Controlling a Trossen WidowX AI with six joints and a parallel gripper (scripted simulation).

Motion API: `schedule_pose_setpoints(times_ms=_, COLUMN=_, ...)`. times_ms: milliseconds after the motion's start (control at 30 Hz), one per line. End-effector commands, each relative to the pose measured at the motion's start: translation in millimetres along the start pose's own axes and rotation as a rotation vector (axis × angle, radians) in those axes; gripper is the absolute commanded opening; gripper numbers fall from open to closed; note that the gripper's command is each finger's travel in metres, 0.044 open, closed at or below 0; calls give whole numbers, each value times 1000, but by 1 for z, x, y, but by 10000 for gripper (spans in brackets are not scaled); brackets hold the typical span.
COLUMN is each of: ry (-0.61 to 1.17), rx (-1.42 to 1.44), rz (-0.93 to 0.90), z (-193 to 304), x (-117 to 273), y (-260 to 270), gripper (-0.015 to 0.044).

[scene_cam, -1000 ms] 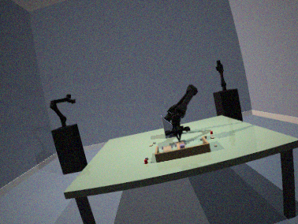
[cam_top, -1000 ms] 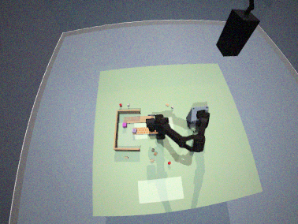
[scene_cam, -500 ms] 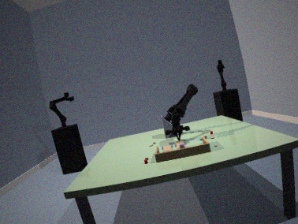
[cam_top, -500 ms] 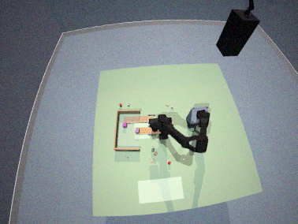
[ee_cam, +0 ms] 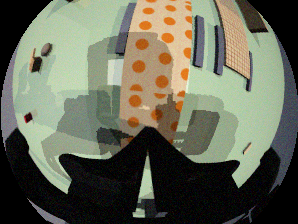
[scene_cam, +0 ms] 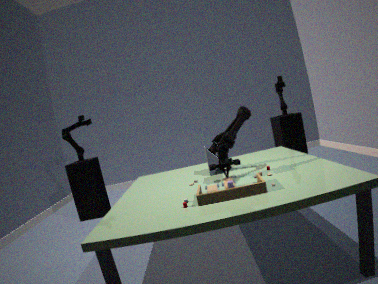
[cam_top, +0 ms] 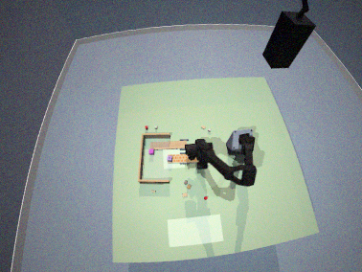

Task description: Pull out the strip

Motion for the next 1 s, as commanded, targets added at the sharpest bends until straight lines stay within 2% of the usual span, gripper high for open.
schedule_pose_setpoints(times_ms=0, ry=28, rx=-12, rz=3, z=13, x=-5, y=-3, gripper=0)
schedule_pose_setpoints(times_ms=967, ry=29, rx=-13, rz=3, z=51, x=-4, y=-8, gripper=0)
Point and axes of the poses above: the point midway between the two fingers, 35 mm back from their tips, its own x axis back along the fingers, its own y axis across the jaws, z = x × y, the point moved 9 cm from there along x, back along the fingers, and after that the axes turned 9 degrees about -x, right-handed, at the moved point
